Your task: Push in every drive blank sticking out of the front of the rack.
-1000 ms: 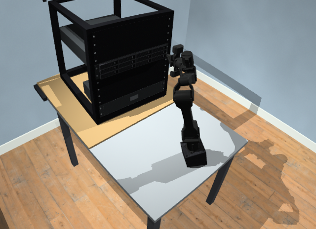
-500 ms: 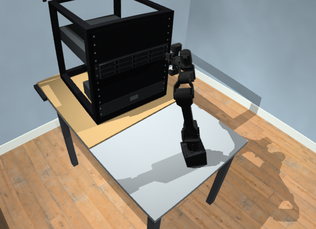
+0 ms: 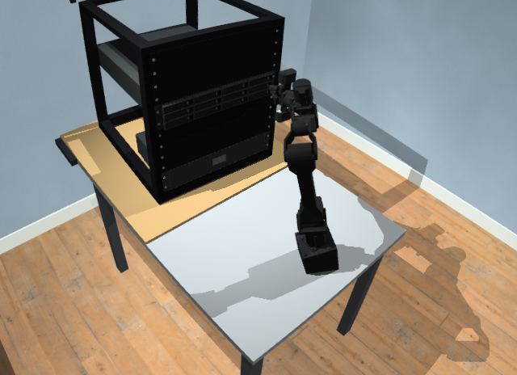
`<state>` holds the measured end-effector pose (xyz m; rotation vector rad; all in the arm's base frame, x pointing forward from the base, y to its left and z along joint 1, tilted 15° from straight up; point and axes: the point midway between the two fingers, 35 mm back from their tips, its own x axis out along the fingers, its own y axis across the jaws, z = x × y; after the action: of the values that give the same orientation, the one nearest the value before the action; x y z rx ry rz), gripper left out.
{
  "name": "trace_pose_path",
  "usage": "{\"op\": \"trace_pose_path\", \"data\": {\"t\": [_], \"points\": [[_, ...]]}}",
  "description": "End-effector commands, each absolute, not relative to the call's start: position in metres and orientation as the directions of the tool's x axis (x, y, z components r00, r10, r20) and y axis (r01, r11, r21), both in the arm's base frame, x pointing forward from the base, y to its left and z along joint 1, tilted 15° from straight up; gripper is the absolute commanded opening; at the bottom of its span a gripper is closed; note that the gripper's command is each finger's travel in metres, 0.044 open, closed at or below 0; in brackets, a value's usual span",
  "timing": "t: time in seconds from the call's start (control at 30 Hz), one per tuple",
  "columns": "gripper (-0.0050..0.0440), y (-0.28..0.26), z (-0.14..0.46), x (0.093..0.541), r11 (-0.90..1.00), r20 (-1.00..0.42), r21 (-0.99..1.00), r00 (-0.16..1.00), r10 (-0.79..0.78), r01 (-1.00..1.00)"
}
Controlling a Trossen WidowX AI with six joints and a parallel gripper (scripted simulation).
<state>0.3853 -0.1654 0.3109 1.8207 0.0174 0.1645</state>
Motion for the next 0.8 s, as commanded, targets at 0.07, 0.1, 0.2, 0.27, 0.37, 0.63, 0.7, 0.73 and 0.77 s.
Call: {"op": "trace_pose_path", "data": {"t": [0.07, 0.1, 0.2, 0.27, 0.37, 0.63, 0.7, 0.73, 0.77], "points": [[-0.0050, -0.1646, 0.3231, 0.3902, -0.241, 0.118, 0.966, 0.988, 0.101, -0.090], [-0.0050, -0.1646, 0.3231, 0.3902, -0.241, 0.118, 0.966, 0.988, 0.101, -0.090], [-0.0050, -0.1646, 0.3231, 0.3902, -0.241, 0.118, 0.966, 0.988, 0.101, -0.090], [-0.0050, -0.1646, 0.3231, 0.3902, -0.241, 0.118, 0.966, 0.988, 0.101, -0.090], [-0.0050, -0.1646, 0.3231, 0.3902, -0.241, 0.118, 0.966, 0.988, 0.101, -0.090], [-0.0050, -0.1643, 0.3234, 0.3923, -0.241, 0.118, 0.966, 0.988, 0.101, -0.090], [-0.0050, -0.1638, 0.3240, 0.3962, -0.241, 0.118, 0.966, 0.988, 0.101, -0.090], [-0.0050, -0.1636, 0.3242, 0.3980, -0.241, 0.118, 0.966, 0.988, 0.101, -0.090], [-0.0050, -0.1634, 0.3244, 0.3993, -0.241, 0.118, 0.966, 0.988, 0.101, -0.090]]}}
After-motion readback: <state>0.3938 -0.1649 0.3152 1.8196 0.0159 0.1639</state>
